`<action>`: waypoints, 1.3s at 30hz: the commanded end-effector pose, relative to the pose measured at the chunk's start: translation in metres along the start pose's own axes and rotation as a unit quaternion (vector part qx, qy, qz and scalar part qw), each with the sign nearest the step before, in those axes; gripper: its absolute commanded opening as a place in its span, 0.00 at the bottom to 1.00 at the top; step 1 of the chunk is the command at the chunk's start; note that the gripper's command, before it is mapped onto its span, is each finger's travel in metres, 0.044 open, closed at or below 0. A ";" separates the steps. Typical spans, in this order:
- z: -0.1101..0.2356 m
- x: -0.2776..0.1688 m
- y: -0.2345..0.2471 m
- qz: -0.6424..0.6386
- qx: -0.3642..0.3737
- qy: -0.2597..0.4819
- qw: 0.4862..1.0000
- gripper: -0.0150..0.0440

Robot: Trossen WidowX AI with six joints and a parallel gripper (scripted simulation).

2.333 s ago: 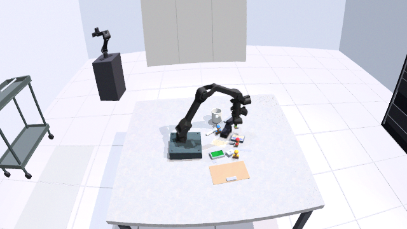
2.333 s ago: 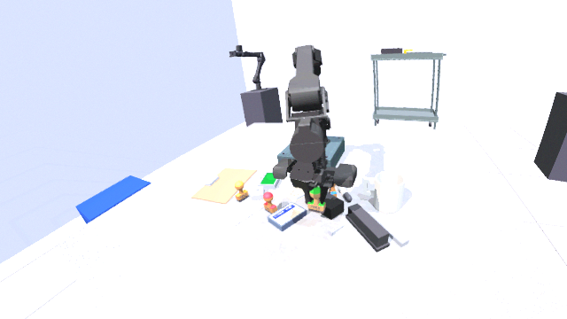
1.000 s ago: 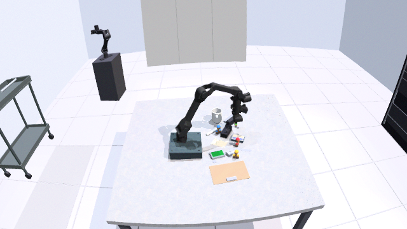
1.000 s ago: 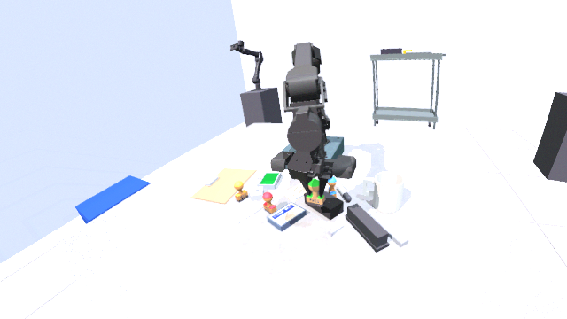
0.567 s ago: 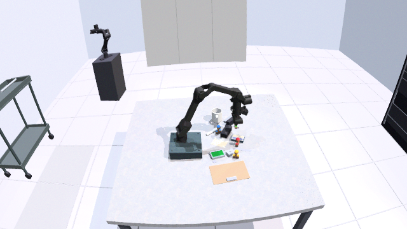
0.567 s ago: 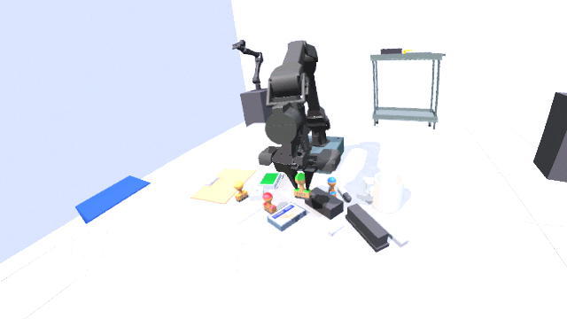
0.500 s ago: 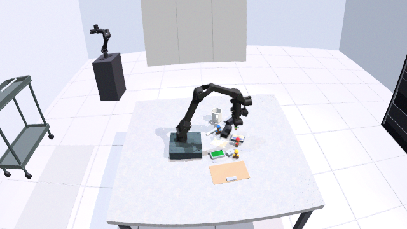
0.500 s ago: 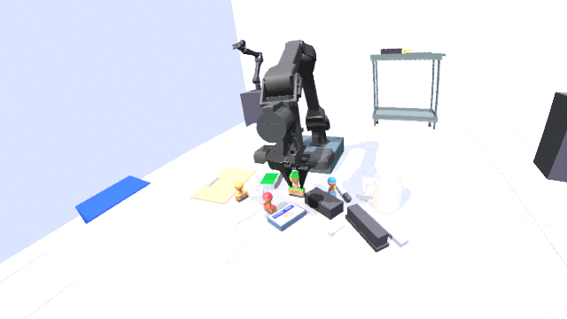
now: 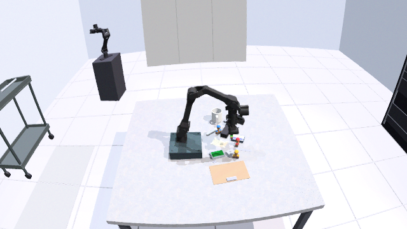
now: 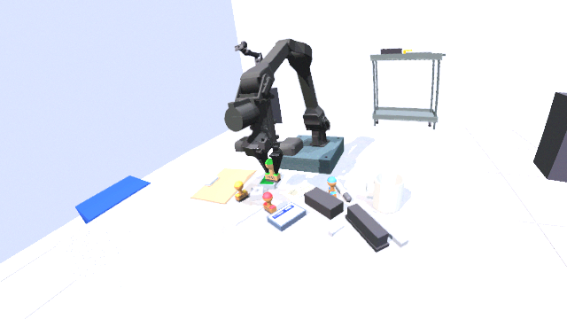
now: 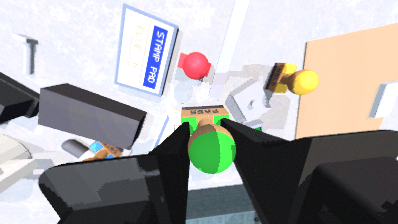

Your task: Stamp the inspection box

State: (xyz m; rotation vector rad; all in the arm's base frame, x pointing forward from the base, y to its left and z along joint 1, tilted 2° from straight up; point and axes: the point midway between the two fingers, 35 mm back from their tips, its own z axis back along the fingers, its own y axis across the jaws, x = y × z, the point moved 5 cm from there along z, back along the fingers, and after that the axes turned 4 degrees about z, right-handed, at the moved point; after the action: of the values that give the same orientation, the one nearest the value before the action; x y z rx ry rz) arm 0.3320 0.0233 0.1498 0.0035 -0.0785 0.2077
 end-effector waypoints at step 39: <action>-0.018 -0.106 -0.080 0.001 -0.002 0.005 1.000 0.25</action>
State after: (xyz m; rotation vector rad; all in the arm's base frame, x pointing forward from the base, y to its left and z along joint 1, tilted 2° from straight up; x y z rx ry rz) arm 0.2470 -0.0773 0.1276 -0.0063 -0.0718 0.2070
